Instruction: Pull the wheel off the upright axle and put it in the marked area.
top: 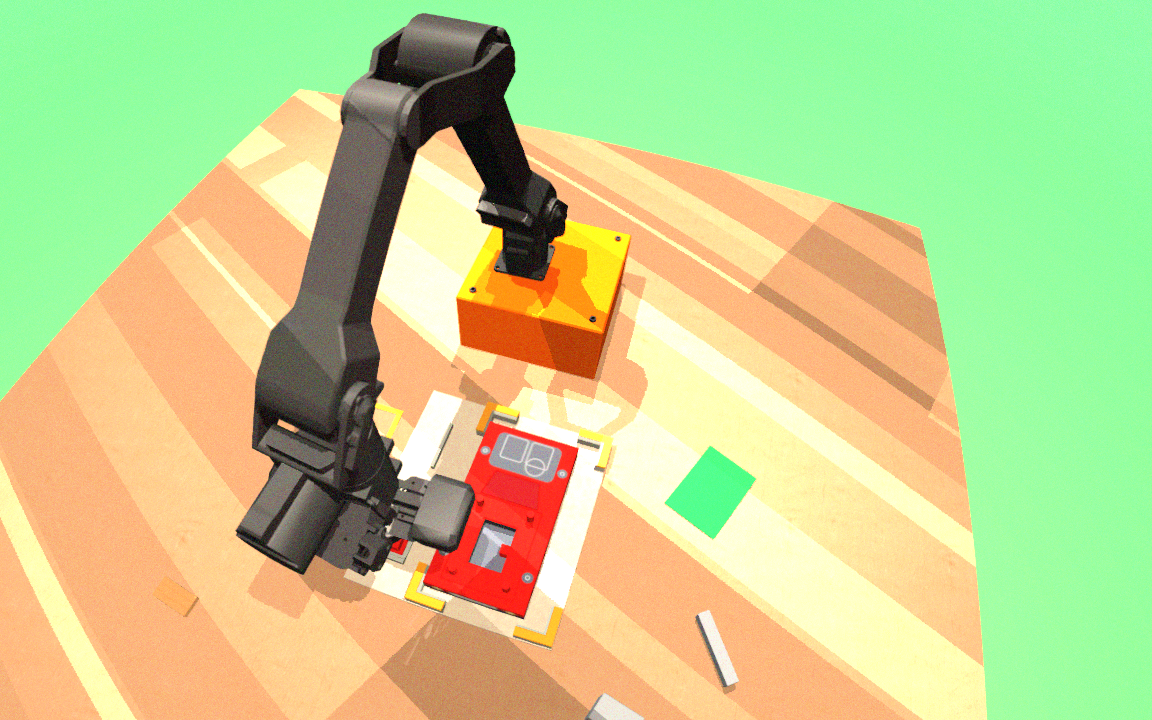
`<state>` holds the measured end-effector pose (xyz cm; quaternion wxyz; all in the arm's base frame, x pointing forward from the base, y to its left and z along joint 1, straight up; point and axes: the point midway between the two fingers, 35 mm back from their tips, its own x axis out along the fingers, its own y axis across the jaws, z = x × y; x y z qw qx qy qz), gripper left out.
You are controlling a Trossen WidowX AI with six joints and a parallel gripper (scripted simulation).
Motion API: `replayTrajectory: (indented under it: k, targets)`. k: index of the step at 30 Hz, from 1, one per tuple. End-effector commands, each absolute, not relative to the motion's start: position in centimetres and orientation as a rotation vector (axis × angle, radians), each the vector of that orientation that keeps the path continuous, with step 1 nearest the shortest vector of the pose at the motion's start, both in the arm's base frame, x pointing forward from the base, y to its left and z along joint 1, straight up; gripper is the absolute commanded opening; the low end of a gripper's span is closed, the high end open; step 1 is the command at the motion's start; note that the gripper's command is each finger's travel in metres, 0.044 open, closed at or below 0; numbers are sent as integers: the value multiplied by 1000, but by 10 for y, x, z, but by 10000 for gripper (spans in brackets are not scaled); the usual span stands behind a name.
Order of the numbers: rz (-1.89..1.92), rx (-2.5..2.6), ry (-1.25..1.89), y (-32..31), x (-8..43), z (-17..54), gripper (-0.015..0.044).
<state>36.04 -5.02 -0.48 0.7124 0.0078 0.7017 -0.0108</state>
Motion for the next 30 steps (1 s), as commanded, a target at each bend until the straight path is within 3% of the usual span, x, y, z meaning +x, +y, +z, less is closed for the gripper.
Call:
replayTrajectory:
  k: [1,30]
  targets:
    - [-27,17,1547,-50,359,9,0]
    - [-29,16,1544,-50,359,19,0]
